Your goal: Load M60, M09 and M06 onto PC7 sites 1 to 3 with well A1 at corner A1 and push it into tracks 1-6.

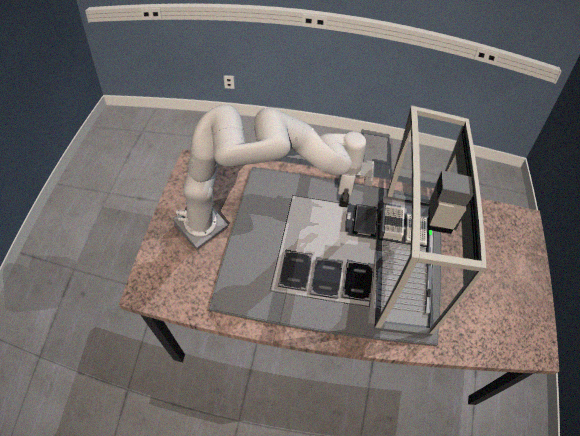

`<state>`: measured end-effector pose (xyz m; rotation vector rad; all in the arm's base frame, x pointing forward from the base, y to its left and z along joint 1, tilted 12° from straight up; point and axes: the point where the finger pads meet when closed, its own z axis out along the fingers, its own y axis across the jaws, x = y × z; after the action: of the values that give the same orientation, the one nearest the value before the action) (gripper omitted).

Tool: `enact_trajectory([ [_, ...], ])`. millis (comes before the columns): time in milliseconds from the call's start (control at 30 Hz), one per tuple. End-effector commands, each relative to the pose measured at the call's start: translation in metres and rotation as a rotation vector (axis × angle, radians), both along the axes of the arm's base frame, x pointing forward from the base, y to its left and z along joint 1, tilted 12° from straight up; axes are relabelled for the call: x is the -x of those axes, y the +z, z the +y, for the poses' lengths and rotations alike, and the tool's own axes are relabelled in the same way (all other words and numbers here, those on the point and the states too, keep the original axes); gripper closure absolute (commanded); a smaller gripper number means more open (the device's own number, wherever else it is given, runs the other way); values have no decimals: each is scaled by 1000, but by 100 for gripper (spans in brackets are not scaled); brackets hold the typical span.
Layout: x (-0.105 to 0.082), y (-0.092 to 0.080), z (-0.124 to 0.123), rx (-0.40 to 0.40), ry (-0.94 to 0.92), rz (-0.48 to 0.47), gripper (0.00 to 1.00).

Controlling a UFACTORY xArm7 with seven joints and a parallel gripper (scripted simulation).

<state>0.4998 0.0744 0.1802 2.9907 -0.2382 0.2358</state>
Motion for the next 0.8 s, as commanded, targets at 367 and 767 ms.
enact_trajectory([
  [367,2,23,4,-1,1,-4,18],
  [767,4,37,6,-1,1,-4,18],
])
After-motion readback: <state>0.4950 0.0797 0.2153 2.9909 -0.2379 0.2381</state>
